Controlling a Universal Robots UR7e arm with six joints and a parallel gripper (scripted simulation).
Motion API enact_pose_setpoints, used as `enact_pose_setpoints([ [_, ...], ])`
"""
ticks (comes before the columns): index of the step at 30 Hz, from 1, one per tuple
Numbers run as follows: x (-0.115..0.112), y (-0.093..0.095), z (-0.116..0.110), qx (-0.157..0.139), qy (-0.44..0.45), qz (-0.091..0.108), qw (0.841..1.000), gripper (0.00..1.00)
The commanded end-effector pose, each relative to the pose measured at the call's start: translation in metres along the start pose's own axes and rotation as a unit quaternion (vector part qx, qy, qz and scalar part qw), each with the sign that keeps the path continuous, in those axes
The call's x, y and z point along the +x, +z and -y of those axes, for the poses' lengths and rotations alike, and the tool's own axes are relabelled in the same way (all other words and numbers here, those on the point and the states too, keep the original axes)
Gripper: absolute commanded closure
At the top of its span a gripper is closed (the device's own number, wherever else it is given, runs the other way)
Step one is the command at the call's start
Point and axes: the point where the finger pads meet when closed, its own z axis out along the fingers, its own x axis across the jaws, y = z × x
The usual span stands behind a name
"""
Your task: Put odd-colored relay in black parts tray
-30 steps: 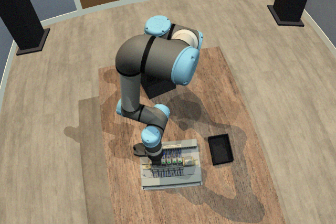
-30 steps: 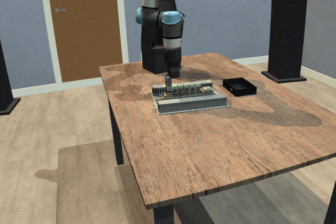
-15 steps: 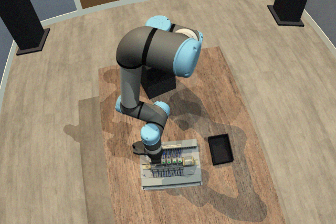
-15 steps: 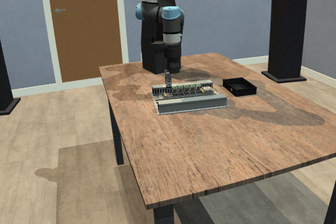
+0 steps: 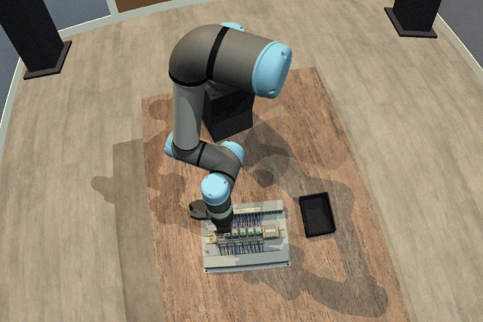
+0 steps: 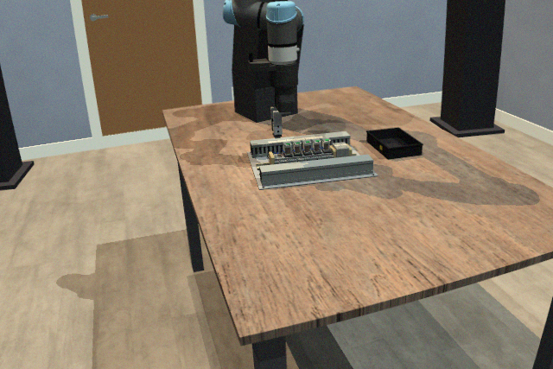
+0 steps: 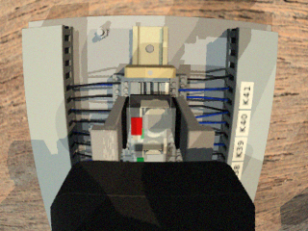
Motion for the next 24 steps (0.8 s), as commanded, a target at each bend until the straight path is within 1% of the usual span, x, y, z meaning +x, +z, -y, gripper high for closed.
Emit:
enact_pose_setpoints([
  [1,0.000,-0.010,0.000,0.000,0.000,0.001,1.000,1.00],
  [14,0.000,-0.020,0.000,0.000,0.000,0.001,1.000,1.00],
  [24,0.000,-0.023,0.000,0.000,0.000,0.001,1.000,1.00],
])
